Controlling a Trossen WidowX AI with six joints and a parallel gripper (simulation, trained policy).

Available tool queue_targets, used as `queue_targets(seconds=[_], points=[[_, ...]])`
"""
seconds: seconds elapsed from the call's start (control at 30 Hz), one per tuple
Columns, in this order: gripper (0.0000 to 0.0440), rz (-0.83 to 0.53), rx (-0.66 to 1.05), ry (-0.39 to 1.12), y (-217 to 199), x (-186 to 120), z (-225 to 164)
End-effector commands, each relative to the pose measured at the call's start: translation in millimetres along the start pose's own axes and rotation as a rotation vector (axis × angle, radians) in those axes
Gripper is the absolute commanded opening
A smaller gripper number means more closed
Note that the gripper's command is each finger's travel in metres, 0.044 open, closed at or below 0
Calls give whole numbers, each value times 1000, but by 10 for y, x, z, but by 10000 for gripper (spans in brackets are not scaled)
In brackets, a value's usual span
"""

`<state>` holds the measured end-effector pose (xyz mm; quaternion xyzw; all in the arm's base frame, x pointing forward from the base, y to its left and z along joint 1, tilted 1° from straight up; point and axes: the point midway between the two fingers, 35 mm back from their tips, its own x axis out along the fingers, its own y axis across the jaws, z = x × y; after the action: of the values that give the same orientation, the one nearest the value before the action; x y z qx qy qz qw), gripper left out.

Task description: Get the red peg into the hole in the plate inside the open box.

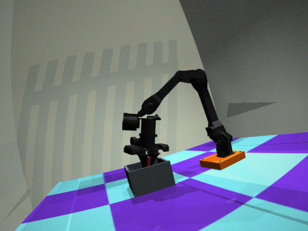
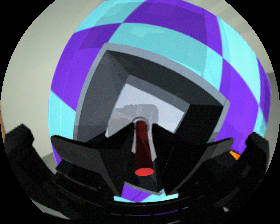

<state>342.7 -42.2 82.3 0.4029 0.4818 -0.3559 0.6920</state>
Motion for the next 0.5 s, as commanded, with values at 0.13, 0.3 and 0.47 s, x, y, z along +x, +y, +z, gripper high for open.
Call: queue_targets(seconds=[0.13,0.3,0.47], points=[[160,-41,-40,15,31,94,68],[170,-37,-60,15,138,99,158],[178,-37,-79,21,233,105,242]])
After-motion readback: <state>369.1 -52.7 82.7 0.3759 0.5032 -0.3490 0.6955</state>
